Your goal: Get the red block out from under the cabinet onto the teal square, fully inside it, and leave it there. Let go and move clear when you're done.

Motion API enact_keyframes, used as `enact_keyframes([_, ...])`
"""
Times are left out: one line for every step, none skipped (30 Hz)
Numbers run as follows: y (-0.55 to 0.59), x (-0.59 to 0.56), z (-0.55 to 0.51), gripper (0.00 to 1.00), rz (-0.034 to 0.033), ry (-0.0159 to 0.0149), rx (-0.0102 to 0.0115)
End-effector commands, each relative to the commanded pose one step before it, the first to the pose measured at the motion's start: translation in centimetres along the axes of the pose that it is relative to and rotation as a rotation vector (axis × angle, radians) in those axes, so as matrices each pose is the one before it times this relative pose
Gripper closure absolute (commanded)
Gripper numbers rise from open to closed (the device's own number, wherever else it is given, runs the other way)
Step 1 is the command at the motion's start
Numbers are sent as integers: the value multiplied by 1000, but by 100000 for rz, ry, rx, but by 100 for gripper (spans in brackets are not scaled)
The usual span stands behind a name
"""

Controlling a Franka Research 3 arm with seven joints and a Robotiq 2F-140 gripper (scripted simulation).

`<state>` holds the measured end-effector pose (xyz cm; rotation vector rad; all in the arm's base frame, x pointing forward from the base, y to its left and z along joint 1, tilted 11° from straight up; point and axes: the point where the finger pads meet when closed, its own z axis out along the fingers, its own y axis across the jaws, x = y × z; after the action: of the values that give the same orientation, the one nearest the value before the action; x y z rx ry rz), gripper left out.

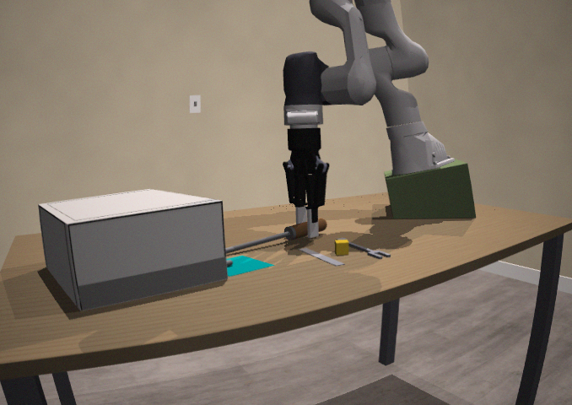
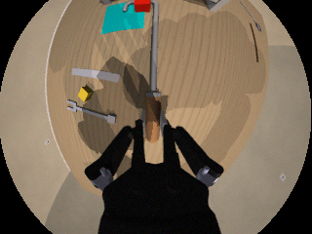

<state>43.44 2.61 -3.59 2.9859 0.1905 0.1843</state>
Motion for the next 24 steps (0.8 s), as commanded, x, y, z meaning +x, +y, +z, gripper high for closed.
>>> enact_keyframes([-92, 193, -147, 100, 438, 643, 201])
enact_keyframes([0, 0, 0, 100, 0, 0, 0])
enact_keyframes([0, 0, 0, 100, 0, 0, 0])
enact_keyframes([0, 0, 0, 100, 0, 0, 0])
enact_keyframes([0, 0, 0, 100, 0, 0, 0])
enact_keyframes([0, 0, 0, 100, 0, 0, 0])
enact_keyframes([0, 0, 0, 100, 0, 0, 0])
enact_keyframes([0, 0, 0, 100, 0, 0, 0])
enact_keyframes([0, 0, 0, 100, 0, 0, 0])
enact_keyframes([0, 0, 0, 100, 0, 0, 0])
enact_keyframes([0, 0, 0, 100, 0, 0, 0])
enact_keyframes([0, 0, 0, 100, 0, 0, 0])
enact_keyframes([0, 0, 0, 100, 0, 0, 0])
enact_keyframes([0, 0, 0, 100, 0, 0, 0])
enact_keyframes([-2, -1, 0, 100, 0, 0, 0])
enact_keyframes([-7, -2, 0, 100, -1, 0, 0])
enact_keyframes([0, 0, 0, 100, 0, 0, 0])
enact_keyframes([0, 0, 0, 100, 0, 0, 0])
enact_keyframes([-12, -5, 0, 100, -2, 0, 0])
enact_keyframes([-19, -7, 0, 100, -3, 0, 0])
enact_keyframes([-27, -10, 0, 100, -4, 0, 0])
enact_keyframes([-37, -14, 0, 100, -5, 0, 0])
enact_keyframes([-47, -18, 0, 100, -6, 0, 0])
enact_keyframes([-57, -22, 0, 100, -8, 0, 0])
